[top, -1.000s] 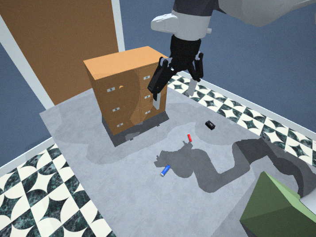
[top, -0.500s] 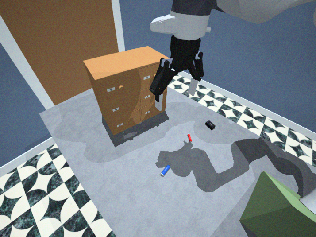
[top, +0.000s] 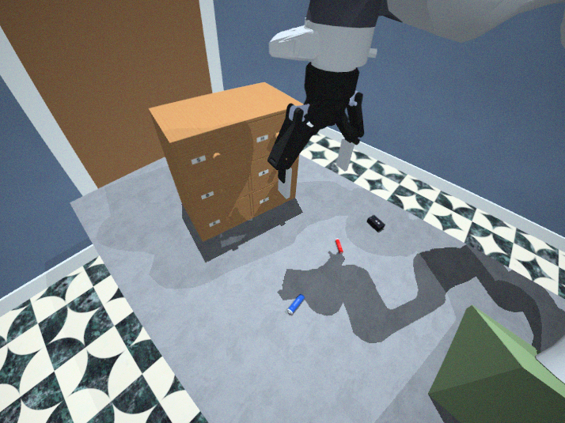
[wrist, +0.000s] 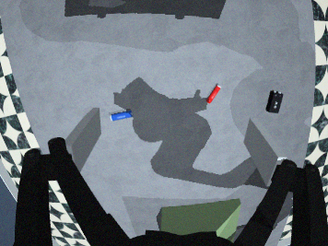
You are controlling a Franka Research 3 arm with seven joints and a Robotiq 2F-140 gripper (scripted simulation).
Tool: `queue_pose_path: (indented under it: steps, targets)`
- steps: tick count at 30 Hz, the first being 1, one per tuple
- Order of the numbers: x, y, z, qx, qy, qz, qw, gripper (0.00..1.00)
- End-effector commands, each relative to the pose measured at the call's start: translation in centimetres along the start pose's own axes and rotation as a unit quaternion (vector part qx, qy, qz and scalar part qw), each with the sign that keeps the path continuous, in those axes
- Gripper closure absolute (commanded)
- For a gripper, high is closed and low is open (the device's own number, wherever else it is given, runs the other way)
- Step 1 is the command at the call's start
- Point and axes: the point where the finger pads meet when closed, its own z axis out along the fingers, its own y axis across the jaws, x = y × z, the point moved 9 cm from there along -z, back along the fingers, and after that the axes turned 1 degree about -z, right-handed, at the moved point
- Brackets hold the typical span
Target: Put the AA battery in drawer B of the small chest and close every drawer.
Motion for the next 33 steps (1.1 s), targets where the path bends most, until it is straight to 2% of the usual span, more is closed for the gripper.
queue_pose_path:
  steps: [1, 29, 33]
  targets:
    - [-0.06, -0.02, 0.01, 0.0, -0.003, -0.004, 1.0, 0.0]
    - [0.0, -0.01, -0.01, 0.0, 0.0, -0.001, 1.0, 0.0]
    - [0.01, -0.67, -0.01, 0.0, 0.0, -0.001, 1.0, 0.0]
